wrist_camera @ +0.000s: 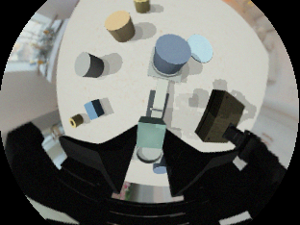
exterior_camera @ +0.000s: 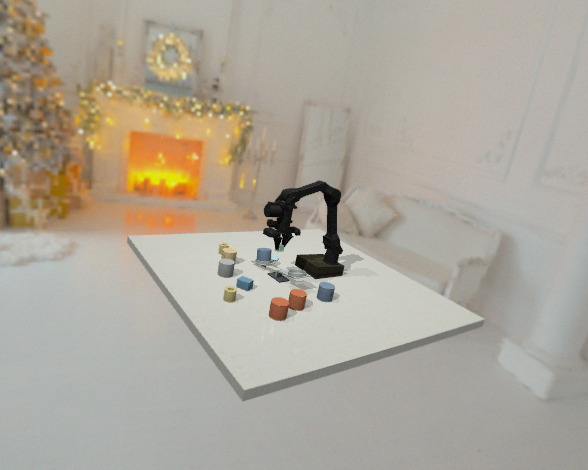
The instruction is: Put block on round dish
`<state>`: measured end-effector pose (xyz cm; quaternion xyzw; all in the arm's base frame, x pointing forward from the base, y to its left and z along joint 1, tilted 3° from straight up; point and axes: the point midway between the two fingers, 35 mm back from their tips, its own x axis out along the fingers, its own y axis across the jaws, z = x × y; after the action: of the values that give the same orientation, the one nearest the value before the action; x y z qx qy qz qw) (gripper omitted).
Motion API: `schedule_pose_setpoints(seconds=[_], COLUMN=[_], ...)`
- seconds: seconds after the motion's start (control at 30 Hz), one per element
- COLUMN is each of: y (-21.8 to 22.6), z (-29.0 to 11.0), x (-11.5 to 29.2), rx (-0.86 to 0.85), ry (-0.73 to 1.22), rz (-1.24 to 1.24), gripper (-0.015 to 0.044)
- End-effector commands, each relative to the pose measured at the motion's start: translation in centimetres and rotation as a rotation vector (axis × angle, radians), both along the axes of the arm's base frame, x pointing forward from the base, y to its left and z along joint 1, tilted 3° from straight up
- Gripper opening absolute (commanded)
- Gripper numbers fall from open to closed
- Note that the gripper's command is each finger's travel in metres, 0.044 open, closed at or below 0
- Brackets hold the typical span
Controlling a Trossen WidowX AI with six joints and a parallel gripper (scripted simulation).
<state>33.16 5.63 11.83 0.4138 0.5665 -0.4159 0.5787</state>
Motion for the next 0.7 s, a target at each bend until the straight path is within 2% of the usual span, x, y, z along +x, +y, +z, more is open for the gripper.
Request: schedule_pose_setpoints(seconds=[0.0,0.67], y=[-2.0,-11.9], z=[-0.4,-2.4], x=[0.3,-0.1], rx=[0.001,-0.014], ry=[-0.006,-0.010], rz=[0.005,0.004], gripper=[0.0000,0.0000])
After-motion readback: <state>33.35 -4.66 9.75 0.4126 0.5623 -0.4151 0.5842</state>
